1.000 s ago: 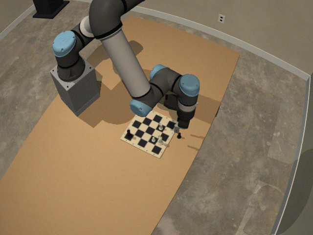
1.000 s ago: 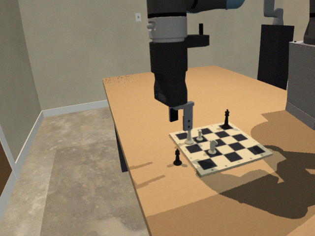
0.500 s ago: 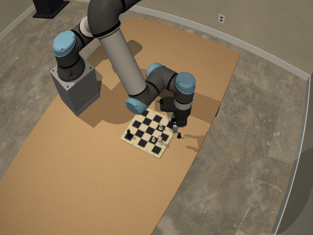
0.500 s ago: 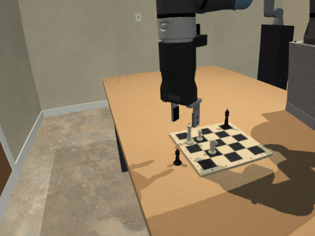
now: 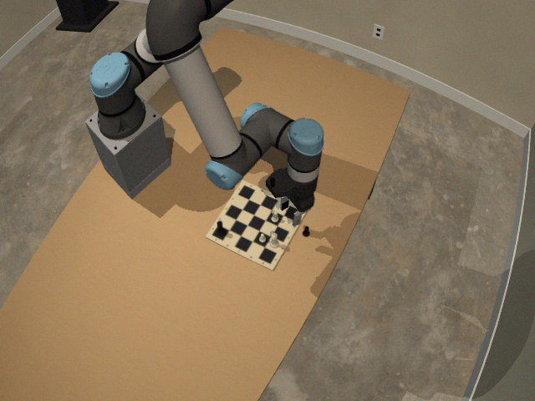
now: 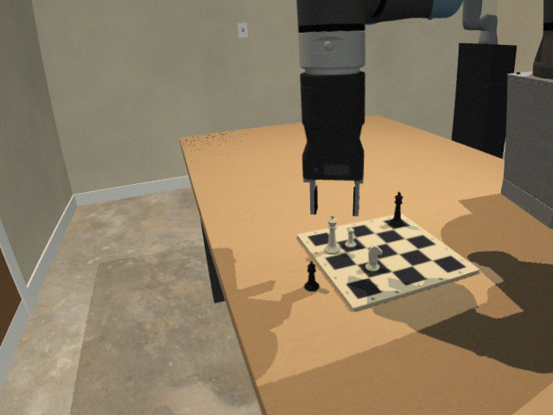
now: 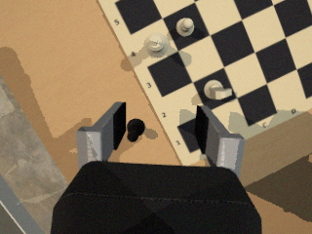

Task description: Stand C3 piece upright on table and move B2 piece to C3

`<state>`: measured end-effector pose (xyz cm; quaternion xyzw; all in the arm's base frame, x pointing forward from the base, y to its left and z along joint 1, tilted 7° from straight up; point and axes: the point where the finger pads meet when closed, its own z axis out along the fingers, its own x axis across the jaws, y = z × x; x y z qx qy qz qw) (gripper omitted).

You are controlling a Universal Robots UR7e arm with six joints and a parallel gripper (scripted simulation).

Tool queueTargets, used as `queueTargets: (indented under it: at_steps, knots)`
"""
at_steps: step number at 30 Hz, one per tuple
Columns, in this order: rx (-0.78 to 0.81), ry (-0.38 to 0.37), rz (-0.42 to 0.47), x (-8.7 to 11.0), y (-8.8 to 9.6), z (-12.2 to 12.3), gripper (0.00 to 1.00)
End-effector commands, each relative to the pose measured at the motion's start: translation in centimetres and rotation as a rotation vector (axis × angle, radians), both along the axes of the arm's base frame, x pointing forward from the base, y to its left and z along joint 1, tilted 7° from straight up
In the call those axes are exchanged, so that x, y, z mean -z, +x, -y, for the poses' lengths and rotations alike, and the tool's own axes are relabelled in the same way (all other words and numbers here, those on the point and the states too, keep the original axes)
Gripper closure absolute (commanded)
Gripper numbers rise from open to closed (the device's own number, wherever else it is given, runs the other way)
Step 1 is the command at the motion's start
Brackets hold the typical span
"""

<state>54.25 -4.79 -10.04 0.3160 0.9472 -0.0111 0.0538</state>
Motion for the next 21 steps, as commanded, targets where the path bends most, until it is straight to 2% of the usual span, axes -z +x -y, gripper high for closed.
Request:
queueTargets:
  at_steps: [1,2,5,17,19,21]
  knots:
    - [-0.241,-0.016,0.001,-0.1,-0.7,0.2,0.00]
    - [-0.241,-0.016,0.001,-0.1,-0.7,0.2,0.00]
    - [-0.407,-0.032,-0.007,0.0,-1.0,0.2,0.00]
    - [-0.858,-0.080,-0.033,0.1,-2.5,-0.3,0.00]
    - [-0.858,-0.080,-0.033,0.1,-2.5,-0.3,0.00]
    - [-0.992,-0.092,-0.037,0.1,-2.7,-0.5,0.00]
